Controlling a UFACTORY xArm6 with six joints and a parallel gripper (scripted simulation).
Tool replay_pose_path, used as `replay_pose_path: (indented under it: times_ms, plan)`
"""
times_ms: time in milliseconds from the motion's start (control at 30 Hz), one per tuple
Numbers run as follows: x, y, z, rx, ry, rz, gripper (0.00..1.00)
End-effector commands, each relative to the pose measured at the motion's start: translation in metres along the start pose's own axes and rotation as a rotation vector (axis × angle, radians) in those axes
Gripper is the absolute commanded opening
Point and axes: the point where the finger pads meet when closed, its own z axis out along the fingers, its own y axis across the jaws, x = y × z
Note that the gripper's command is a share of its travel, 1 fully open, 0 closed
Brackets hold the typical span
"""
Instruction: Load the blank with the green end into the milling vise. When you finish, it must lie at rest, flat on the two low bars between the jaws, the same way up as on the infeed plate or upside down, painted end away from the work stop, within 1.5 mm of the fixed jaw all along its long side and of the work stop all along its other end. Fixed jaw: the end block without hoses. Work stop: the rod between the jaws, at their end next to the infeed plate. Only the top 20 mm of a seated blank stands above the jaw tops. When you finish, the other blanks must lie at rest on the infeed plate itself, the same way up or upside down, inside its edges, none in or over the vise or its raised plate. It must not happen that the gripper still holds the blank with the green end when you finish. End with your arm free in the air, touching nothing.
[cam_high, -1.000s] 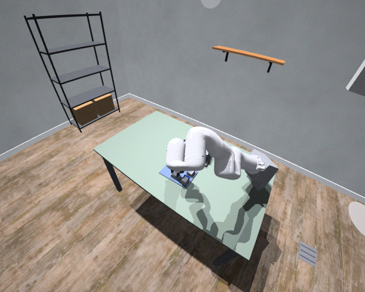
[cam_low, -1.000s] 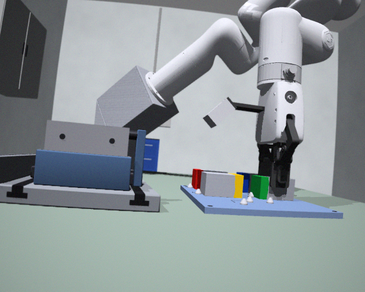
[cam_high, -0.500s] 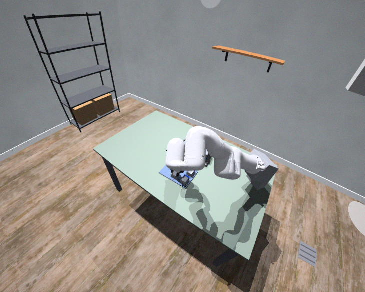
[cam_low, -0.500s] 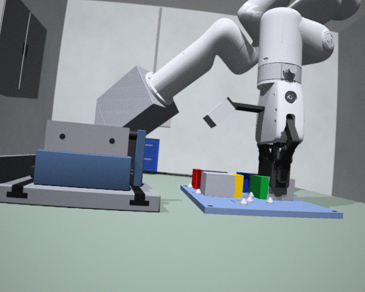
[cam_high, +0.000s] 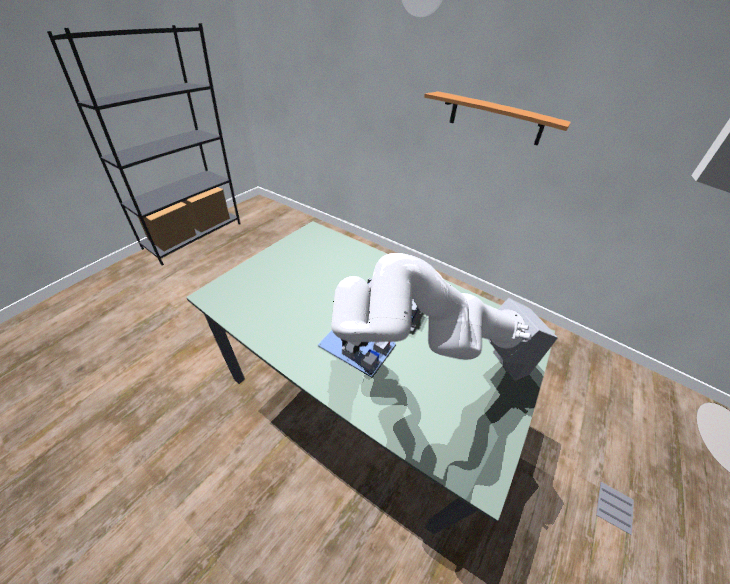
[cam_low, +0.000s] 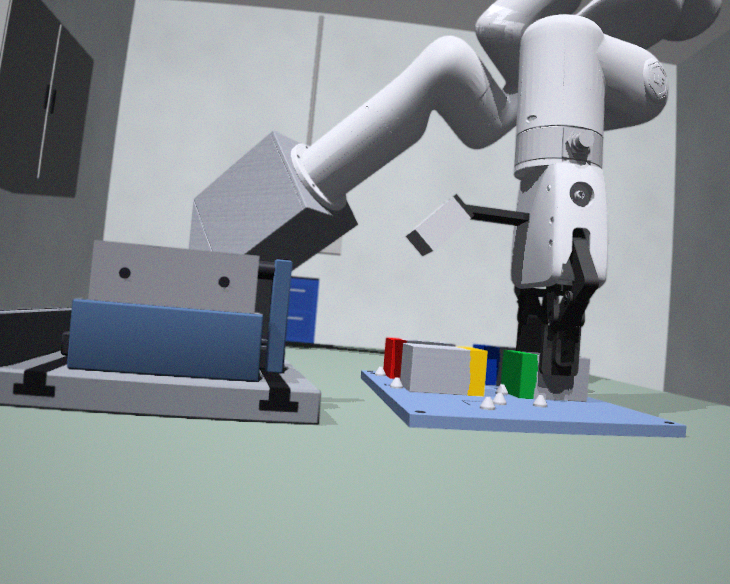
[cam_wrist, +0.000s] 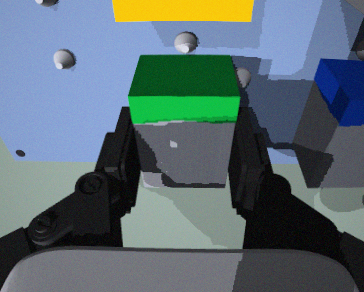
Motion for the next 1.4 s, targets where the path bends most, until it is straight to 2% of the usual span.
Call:
replay_pose_path:
  times_ms: [0, 867, 1200, 1367]
  plan:
    - [0.0, -0.001, -0.001, 0.002, 0.0, -0.001, 0.0]
    - [0.0, -0.001, -0.001, 0.002, 0.0, -0.001, 0.0]
    - [0.0, -0.001, -0.031, 0.002, 0.0, -0.001, 0.0]
    - [0.0, -0.001, -0.031, 0.002, 0.0, -0.001, 0.0]
